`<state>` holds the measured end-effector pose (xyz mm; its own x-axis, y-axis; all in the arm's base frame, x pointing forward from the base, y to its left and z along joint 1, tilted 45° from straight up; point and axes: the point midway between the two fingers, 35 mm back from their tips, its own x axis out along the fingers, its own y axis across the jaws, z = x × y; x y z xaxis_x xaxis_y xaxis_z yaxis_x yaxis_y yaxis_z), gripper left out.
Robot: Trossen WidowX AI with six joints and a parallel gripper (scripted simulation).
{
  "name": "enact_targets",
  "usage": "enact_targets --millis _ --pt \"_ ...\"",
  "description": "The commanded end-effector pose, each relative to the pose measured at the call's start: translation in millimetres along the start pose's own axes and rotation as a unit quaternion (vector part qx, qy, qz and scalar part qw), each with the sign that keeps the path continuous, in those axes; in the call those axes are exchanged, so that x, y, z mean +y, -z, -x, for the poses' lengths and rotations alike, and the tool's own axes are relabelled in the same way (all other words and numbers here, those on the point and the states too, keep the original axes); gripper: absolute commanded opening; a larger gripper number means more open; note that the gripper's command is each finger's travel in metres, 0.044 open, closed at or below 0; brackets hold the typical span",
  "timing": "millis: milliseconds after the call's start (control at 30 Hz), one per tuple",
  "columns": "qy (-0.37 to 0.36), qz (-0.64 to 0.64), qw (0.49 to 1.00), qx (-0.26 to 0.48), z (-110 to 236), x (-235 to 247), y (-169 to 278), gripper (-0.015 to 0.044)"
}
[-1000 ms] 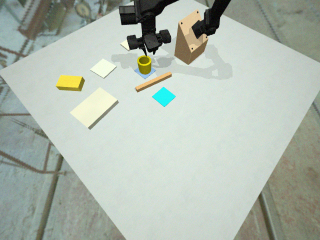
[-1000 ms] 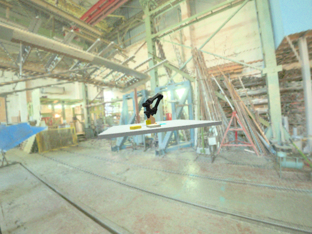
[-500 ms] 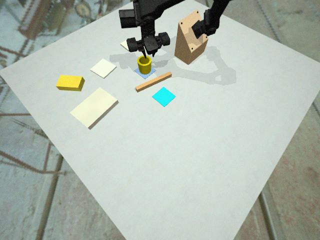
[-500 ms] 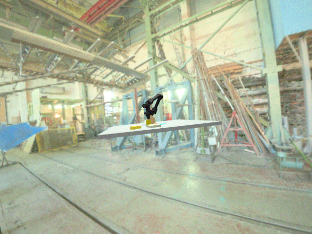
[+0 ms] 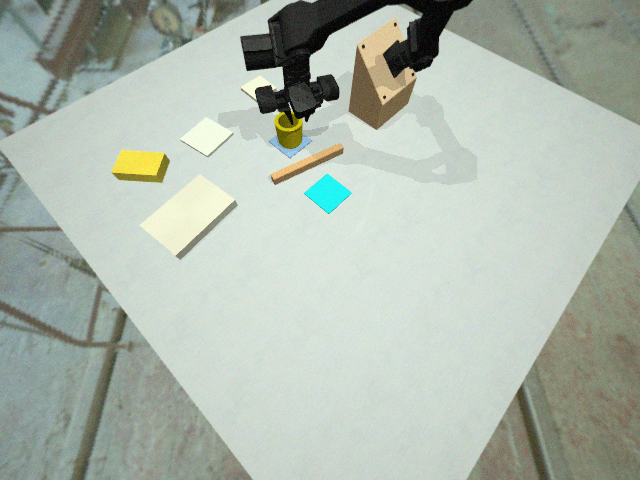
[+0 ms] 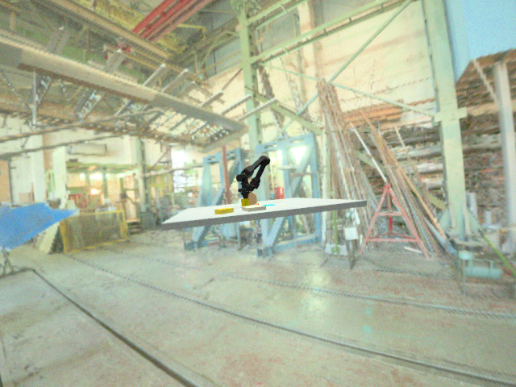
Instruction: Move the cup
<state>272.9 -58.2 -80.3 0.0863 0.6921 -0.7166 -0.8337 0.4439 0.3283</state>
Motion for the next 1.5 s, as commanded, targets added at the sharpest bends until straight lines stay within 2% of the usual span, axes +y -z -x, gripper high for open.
enact_targets --millis 0,533,1333,1467 --pt "-0.003 -0.003 1.0 -0.003 -8.5 1.9 -0.1 0.0167" --pt "-0.004 -0.003 1.0 -0.004 -25.0 3.8 -0.3 0.0167" --pt "-0.003 -0.001 1.0 -0.001 -23.2 2.9 0.1 0.0" --pt "-0.003 -0.001 1.0 -0.001 -17.2 2.4 0.2 0.0"
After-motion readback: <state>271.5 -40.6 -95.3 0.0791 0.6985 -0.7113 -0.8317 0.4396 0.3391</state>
